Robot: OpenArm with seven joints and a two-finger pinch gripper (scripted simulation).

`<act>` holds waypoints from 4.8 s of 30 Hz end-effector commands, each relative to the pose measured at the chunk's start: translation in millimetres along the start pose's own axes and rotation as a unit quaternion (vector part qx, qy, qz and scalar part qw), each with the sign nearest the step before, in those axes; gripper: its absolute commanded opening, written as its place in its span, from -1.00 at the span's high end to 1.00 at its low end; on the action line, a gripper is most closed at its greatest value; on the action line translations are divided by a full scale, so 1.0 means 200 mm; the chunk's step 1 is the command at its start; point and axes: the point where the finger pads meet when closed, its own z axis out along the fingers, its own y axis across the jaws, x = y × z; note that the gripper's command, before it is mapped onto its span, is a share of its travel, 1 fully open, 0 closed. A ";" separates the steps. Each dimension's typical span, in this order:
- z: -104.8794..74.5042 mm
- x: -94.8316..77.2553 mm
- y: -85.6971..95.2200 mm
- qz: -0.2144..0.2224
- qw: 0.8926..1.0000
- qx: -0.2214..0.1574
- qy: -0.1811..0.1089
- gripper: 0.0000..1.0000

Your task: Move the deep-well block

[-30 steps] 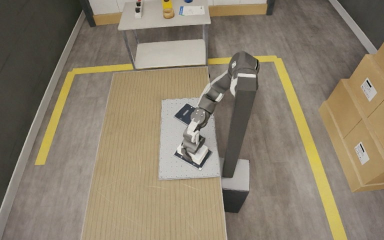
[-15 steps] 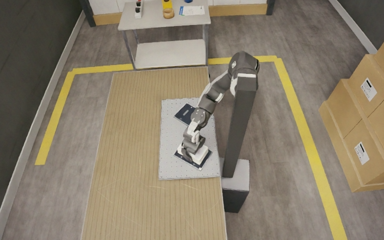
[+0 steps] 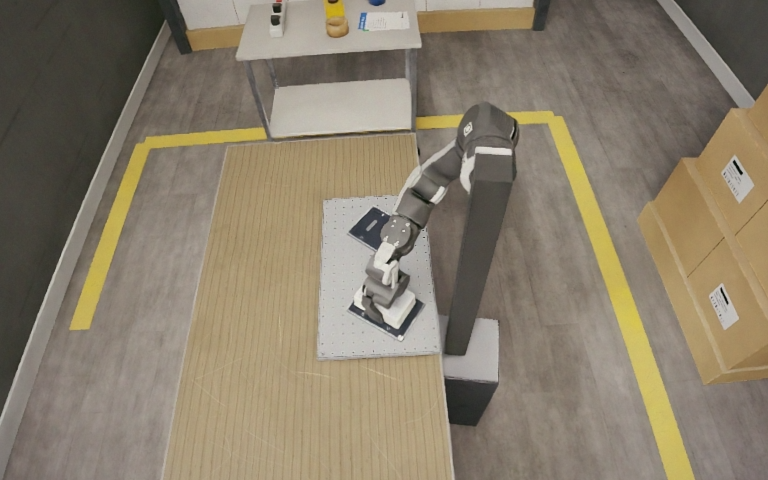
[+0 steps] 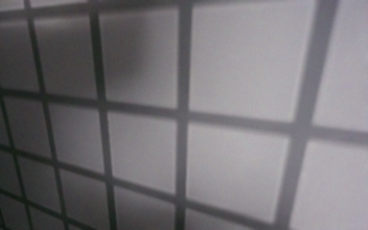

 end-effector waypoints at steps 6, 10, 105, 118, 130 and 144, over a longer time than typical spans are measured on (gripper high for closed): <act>0.00 0.01 0.00 -0.001 1.000 -0.001 0.002 1.00; 0.00 0.01 0.00 -0.001 1.000 -0.001 0.002 1.00; 0.03 0.01 0.01 -0.001 1.000 -0.001 0.001 1.00; 0.03 0.01 0.01 -0.001 1.000 -0.001 0.001 1.00; 0.05 0.01 0.00 -0.002 1.000 -0.003 0.002 1.00; 0.06 0.01 0.01 -0.003 1.000 -0.003 0.002 1.00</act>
